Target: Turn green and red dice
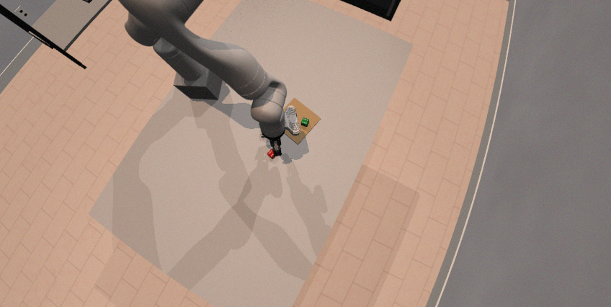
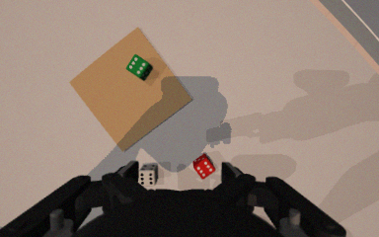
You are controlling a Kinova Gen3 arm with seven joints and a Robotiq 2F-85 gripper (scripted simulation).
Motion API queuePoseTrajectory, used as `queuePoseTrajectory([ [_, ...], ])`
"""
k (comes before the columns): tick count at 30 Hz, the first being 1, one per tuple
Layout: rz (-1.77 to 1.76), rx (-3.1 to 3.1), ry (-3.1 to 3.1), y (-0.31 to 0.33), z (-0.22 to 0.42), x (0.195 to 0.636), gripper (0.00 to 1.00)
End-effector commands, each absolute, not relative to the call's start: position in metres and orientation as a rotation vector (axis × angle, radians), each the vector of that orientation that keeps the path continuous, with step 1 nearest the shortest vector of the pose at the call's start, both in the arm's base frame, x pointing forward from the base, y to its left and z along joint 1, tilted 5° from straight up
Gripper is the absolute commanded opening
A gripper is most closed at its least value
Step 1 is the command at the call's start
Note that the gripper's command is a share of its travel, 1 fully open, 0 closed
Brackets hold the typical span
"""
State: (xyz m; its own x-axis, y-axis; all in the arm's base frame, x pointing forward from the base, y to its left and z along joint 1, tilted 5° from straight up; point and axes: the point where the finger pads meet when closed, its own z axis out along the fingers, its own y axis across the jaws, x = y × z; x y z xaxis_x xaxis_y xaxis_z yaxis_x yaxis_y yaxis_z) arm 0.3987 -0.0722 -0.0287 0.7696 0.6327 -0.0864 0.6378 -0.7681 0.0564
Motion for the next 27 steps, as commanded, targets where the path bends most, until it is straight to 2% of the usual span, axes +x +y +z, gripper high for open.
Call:
queuePoseTrajectory([
  [1, -0.087, 2.852, 1.112, -0.085, -0.026, 0.397, 1.00],
  [16, -0.054, 2.566, 1.668, -0.104, -0.022, 0.398, 1.00],
  [27, -0.040, 2.433, 1.848, -0.111, -0.020, 0.399, 1.00],
])
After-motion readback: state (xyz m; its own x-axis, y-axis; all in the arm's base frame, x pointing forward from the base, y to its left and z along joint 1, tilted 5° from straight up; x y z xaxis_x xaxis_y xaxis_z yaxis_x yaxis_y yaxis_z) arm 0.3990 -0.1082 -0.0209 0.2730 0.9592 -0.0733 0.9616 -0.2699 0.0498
